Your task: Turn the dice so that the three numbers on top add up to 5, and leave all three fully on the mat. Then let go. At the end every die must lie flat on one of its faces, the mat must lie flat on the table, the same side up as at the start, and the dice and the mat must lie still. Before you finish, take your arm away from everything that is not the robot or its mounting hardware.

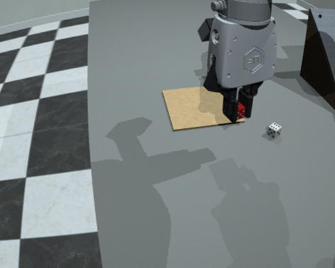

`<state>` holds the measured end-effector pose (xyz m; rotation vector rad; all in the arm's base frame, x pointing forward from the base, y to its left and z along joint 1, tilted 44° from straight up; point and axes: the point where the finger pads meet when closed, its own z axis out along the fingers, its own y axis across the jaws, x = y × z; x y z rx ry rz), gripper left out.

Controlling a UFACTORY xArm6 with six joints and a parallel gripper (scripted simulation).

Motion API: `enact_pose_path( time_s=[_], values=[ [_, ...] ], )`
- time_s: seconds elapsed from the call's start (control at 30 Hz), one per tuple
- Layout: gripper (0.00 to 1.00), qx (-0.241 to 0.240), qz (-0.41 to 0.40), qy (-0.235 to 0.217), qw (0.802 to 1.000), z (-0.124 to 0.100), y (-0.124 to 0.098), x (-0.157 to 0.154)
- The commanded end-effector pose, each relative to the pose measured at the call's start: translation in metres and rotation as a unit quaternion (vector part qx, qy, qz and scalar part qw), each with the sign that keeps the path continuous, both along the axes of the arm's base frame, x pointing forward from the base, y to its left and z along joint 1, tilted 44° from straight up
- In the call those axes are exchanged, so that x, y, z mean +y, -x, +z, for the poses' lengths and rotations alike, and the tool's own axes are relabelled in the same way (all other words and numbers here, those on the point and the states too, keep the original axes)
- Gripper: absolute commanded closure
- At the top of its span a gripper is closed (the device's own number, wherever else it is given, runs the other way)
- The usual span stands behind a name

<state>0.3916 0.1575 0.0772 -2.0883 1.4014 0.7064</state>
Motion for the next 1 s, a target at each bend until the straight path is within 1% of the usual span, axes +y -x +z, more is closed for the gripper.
enact_pose_path(
  time_s=[0.0, 0.4, 0.43, 0.47, 0.5, 0.6, 0.63, 0.67, 0.7, 0.77, 0.8, 0.83, 0.87, 0.97],
  values=[
    [0.85, 0.0, 0.001, -0.001, 1.0, 0.021, -0.003, -0.018],
    [0.85, 0.001, 0.0, -0.001, 1.0, 0.023, -0.004, -0.022],
    [0.85, 0.007, -0.006, 0.001, 1.0, 0.017, -0.004, -0.029],
    [0.85, 0.019, -0.02, 0.005, 1.0, 0.004, -0.004, -0.044],
    [0.85, 0.035, -0.038, 0.009, 0.999, -0.014, -0.003, -0.065],
    [0.85, 0.035, -0.038, 0.009, 0.999, -0.014, -0.003, -0.065],
    [0.85, 0.054, -0.058, 0.012, 0.997, -0.033, 0.001, -0.087],
    [0.85, 0.054, -0.058, 0.012, 0.997, -0.033, 0.001, -0.087],
    [0.85, 0.07, -0.075, 0.014, 0.995, -0.049, 0.006, -0.107],
    [0.85, 0.07, -0.075, 0.014, 0.995, -0.049, 0.006, -0.107],
    [0.85, 0.082, -0.087, 0.015, 0.993, -0.061, 0.011, -0.12],
    [0.85, 0.082, -0.087, 0.015, 0.993, -0.061, 0.011, -0.12],
    [0.85, 0.088, -0.093, 0.016, 0.992, -0.067, 0.014, -0.127],
    [0.85, 0.089, -0.094, 0.016, 0.991, -0.068, 0.014, -0.128]
  ],
)
